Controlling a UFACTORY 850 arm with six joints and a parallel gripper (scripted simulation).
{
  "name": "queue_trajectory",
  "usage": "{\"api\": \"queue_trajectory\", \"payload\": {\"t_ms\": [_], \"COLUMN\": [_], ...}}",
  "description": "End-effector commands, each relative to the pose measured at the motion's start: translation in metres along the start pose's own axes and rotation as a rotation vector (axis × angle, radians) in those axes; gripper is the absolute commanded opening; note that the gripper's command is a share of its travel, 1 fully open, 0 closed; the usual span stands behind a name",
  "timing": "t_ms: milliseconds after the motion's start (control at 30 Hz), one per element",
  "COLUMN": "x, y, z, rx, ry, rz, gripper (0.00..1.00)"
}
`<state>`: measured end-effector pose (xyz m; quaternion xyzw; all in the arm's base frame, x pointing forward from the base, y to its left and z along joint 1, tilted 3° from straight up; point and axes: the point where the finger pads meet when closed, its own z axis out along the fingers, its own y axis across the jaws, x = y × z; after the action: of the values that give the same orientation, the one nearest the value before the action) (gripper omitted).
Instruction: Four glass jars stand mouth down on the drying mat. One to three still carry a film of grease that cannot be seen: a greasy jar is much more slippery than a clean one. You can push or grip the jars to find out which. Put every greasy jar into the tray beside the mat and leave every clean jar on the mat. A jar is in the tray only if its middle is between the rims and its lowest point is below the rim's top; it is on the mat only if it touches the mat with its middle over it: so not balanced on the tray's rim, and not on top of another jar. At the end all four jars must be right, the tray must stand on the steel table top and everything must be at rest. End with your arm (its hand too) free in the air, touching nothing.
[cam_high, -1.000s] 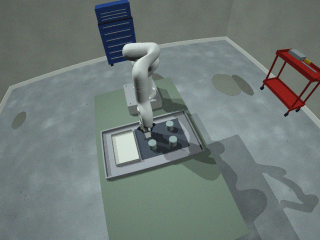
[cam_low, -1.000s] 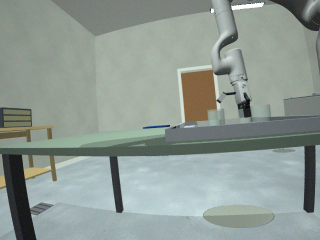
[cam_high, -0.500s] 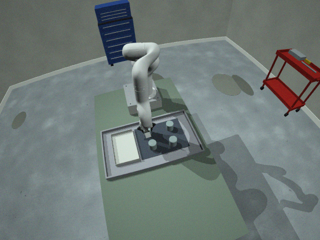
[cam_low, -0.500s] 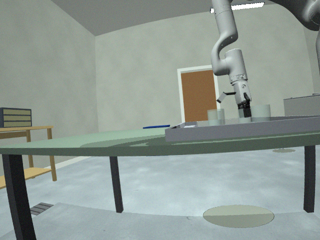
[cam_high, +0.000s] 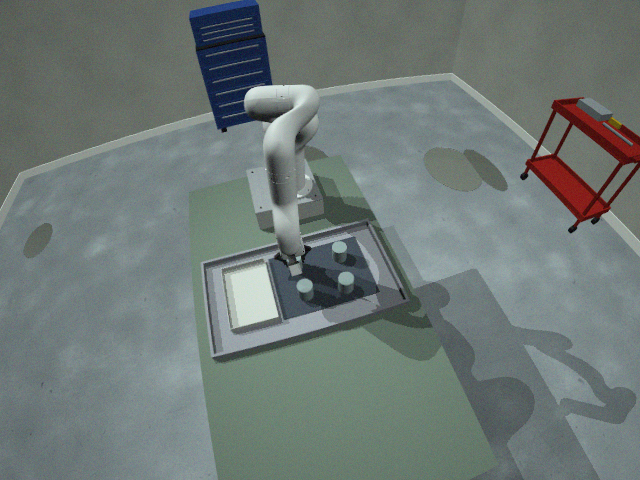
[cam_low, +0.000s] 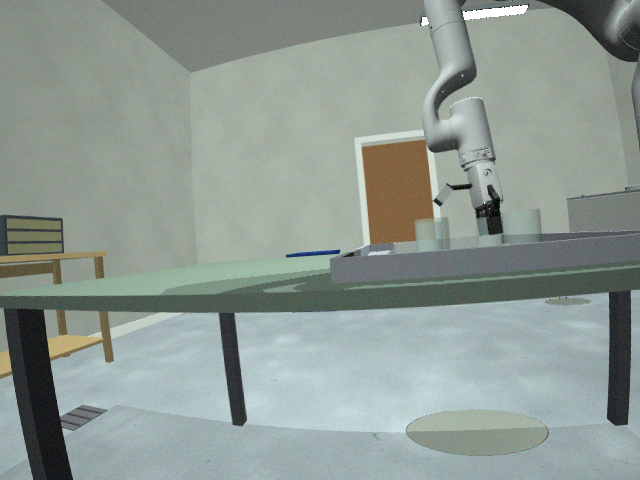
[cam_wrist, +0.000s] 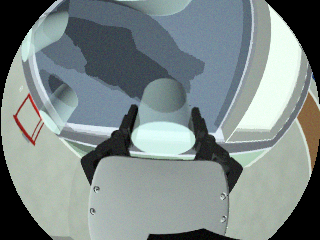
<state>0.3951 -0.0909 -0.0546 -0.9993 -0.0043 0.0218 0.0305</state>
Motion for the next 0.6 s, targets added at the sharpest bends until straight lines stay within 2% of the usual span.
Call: {"api": "queue_trajectory", "payload": {"t_ms": [0,100,567], "x": [0.0,0.0,-0.003], "y": [0.0,0.0,0.0], "z": [-0.008,-0.01,-0.048], "rx": [-0.01,-0.01,-0.01], "ry": [0.064,0.064,0.064], "rz": [-0.001,-0.001,-0.001], "gripper": [0.0,0.0,0.0]}}
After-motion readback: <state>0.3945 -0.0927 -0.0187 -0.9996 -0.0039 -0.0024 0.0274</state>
